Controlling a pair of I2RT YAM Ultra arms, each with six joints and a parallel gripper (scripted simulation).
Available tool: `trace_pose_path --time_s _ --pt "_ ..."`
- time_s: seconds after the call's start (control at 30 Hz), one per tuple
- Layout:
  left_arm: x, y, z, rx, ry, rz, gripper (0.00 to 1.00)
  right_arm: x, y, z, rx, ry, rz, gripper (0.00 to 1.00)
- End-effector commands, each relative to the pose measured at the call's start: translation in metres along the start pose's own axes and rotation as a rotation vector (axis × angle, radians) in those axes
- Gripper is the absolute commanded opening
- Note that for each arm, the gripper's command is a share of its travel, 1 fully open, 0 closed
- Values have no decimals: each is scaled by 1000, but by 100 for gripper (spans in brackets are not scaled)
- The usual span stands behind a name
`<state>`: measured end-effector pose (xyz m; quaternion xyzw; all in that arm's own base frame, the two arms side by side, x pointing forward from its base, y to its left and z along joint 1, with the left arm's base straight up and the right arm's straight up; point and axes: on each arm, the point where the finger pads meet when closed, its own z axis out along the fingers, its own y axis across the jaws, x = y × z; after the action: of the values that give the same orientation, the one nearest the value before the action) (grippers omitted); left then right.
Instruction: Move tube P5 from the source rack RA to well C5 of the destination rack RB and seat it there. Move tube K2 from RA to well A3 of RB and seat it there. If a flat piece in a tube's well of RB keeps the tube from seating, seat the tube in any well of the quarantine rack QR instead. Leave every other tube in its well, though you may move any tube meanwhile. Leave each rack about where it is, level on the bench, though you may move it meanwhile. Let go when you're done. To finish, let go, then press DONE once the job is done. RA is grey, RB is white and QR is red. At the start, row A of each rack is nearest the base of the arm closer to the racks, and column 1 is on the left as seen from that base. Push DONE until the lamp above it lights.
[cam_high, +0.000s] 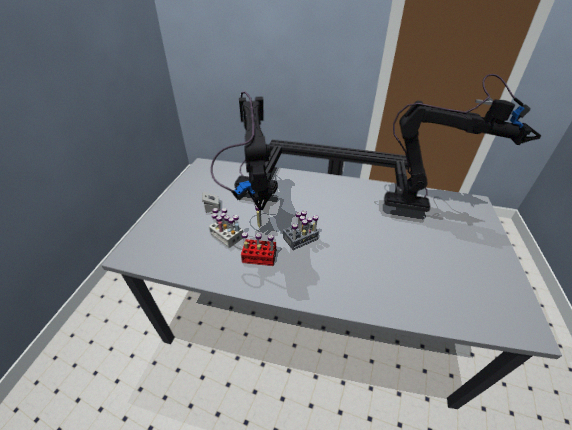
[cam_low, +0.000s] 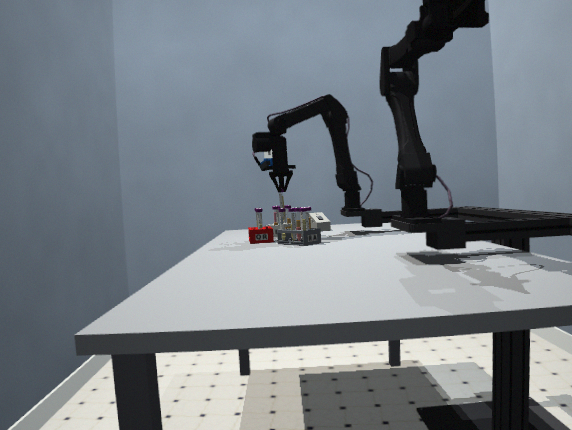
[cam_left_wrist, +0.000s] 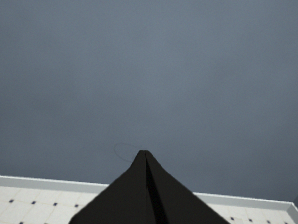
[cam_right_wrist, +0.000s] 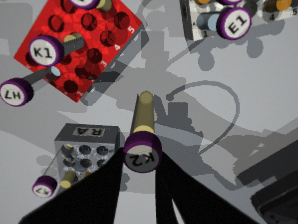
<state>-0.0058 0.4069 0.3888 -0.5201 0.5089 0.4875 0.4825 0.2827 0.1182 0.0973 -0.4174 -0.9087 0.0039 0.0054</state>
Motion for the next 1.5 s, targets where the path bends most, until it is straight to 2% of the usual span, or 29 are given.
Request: trace_pose_path --time_s 0.0,0.23,0.33,0.37,1.47 --pt "-26 2 -11 0 -59 6 0 0 6 -16 -42 -19 145 0" --pt "-26 2 -11 0 -59 6 0 0 6 -16 -44 -14 378 0" --pt "-26 2 -11 0 -59 6 0 0 6 -16 -44 -14 394 0" --pt "-26 2 -11 0 -59 6 0 -4 -8 -7 -10 -10 412 0" --pt "-26 2 -11 0 -59 6 0 -42 -96 -5 -1 -6 397 0"
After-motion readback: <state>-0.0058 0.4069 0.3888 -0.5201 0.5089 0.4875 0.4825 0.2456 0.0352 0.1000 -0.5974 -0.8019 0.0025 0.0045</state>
